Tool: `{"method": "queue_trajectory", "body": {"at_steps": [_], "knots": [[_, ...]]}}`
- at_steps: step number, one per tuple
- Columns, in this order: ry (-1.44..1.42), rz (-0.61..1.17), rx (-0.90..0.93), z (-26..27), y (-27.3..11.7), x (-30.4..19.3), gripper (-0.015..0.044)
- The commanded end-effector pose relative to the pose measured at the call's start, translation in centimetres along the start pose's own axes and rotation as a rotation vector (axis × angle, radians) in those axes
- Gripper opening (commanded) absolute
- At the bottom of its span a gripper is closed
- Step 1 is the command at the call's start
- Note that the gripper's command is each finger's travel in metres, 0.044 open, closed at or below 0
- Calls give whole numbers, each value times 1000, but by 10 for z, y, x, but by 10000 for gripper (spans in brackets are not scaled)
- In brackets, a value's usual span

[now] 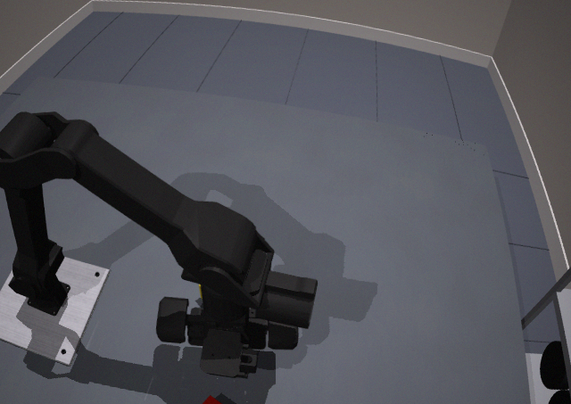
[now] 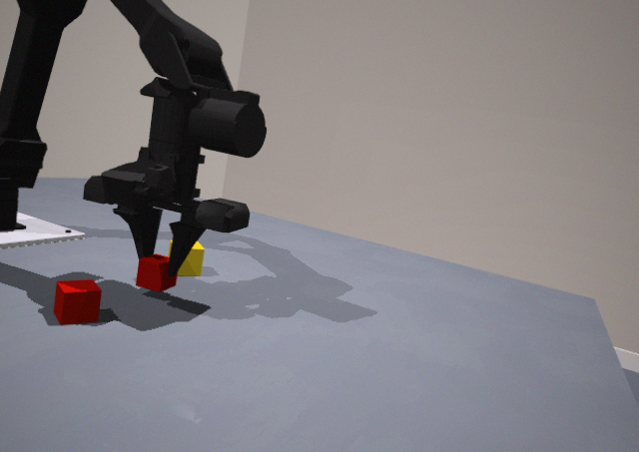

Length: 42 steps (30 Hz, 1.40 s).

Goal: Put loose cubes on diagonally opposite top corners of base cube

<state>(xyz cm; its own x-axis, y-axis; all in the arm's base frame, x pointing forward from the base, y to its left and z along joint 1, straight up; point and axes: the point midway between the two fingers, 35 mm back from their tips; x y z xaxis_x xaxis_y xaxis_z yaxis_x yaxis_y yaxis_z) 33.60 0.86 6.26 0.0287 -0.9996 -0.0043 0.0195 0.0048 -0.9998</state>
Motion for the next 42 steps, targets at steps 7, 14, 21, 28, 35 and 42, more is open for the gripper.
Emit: {"method": "queue_trajectory", "body": {"at_steps": [7,14,21,28,35,42], "knots": [[4,-5,9,4,-33,0,105],[4,-5,9,4,-55,0,105],[4,-5,9,2,-77,0,105],[4,-5,9,-2,-97,0,105],[-190,-4,8,-3,-93,-14,105],[-493,-4,8,-6,-84,-35,105]]}}
Point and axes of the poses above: the point midway between the two fingers, 35 mm back from their tips, its own y axis out along the fingers, its own z axis across the jaws, x = y × z, and after that the axes turned 12 degrees about y, right-handed
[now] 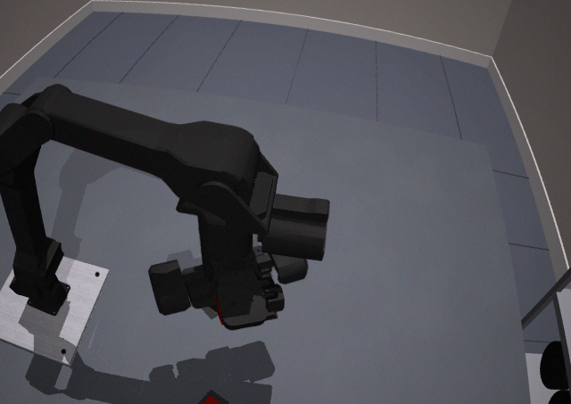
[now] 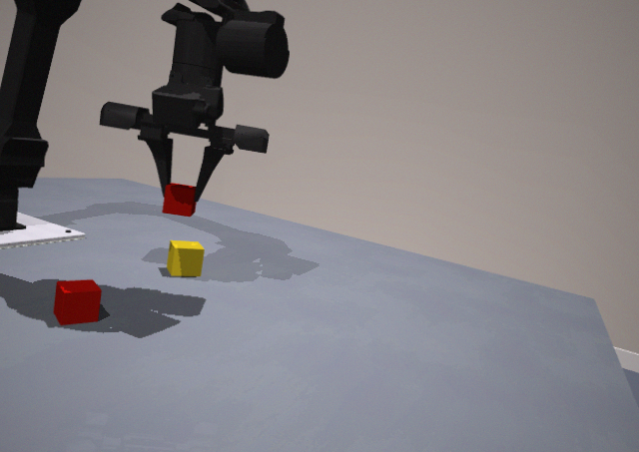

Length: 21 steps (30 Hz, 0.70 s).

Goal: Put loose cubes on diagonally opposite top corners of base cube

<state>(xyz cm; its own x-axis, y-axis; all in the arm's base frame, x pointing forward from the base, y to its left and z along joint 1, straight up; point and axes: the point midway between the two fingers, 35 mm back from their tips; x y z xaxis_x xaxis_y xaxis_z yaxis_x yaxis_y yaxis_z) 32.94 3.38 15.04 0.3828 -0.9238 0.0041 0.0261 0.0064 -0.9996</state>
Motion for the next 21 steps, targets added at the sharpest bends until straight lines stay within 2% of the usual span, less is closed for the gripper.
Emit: {"method": "queue_trajectory", "body": {"at_steps": [1,21], "knots": [[-172,-3,0,2,4,-12,105],[-1038,2,2,6,28,-72,105]]}}
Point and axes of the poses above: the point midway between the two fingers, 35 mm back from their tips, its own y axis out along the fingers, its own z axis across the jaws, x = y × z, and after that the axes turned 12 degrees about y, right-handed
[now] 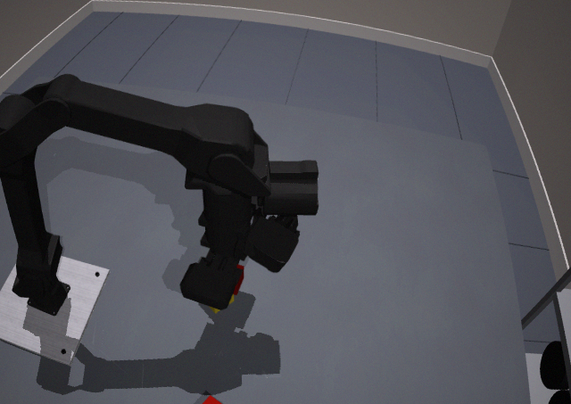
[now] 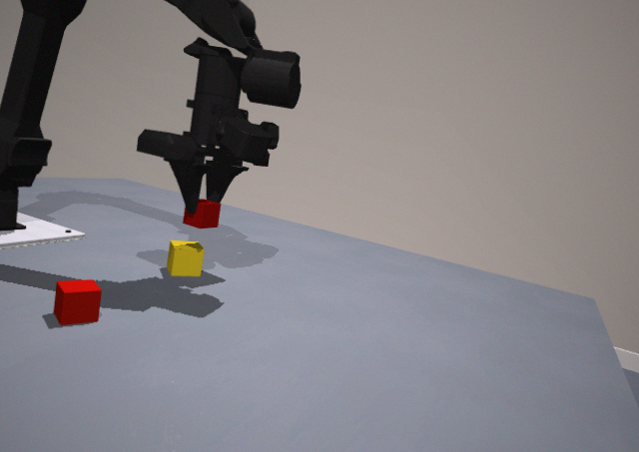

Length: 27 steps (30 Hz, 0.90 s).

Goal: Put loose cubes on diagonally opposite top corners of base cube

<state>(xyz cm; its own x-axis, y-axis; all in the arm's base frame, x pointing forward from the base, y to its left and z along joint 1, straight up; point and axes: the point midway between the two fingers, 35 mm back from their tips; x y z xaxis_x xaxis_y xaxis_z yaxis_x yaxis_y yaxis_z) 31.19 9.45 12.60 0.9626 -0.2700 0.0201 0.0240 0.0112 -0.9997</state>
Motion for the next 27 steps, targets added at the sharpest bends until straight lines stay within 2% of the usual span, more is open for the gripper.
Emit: {"method": "queue_trajectory", "body": {"at_steps": [1,16,27], "knots": [[-168,-2,-1,9,4,-8,105],[-197,-2,-1,10,6,-9,105],[-201,-2,-1,10,23,-9,105]]}}
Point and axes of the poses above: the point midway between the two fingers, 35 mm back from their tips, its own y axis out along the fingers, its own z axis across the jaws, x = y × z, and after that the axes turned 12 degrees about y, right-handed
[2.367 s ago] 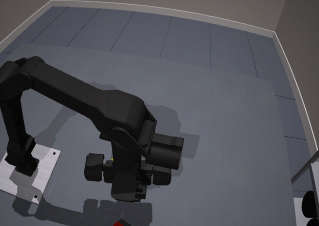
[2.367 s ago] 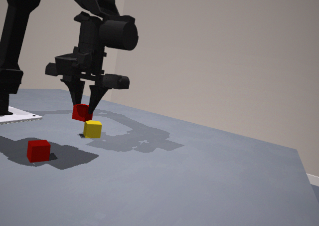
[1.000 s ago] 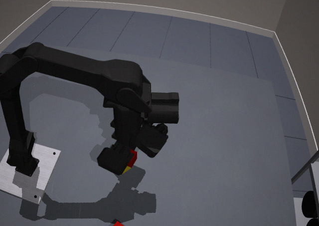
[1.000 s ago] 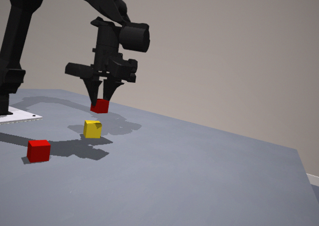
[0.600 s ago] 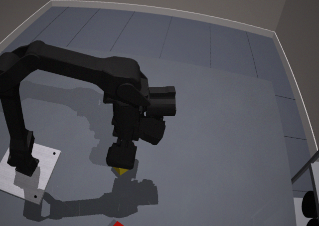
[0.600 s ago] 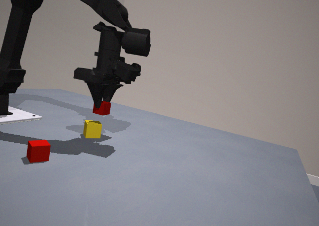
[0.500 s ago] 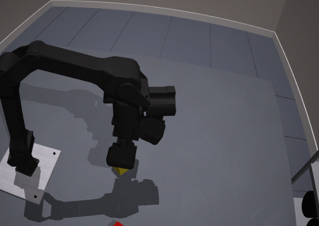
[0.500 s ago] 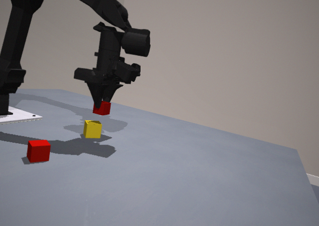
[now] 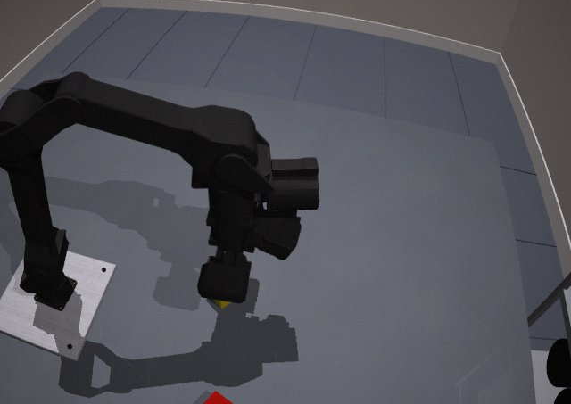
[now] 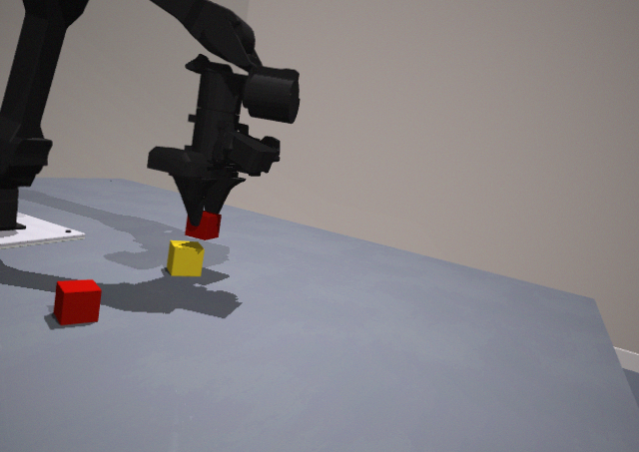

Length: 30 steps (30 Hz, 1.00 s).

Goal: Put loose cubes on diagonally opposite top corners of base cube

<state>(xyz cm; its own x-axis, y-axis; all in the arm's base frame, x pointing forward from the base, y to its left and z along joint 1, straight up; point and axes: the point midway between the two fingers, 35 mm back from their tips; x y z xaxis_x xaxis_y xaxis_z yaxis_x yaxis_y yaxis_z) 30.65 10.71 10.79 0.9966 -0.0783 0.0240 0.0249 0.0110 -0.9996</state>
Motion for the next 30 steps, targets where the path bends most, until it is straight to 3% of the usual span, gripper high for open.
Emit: {"method": "queue_trajectory", "body": {"at_steps": [1,29,30], "knots": [[-6,-1,-1,-1,7,0,105],[-3,-1,-1,-1,15,-1,105],[-3,-1,-1,-1,15,-1,131]]}}
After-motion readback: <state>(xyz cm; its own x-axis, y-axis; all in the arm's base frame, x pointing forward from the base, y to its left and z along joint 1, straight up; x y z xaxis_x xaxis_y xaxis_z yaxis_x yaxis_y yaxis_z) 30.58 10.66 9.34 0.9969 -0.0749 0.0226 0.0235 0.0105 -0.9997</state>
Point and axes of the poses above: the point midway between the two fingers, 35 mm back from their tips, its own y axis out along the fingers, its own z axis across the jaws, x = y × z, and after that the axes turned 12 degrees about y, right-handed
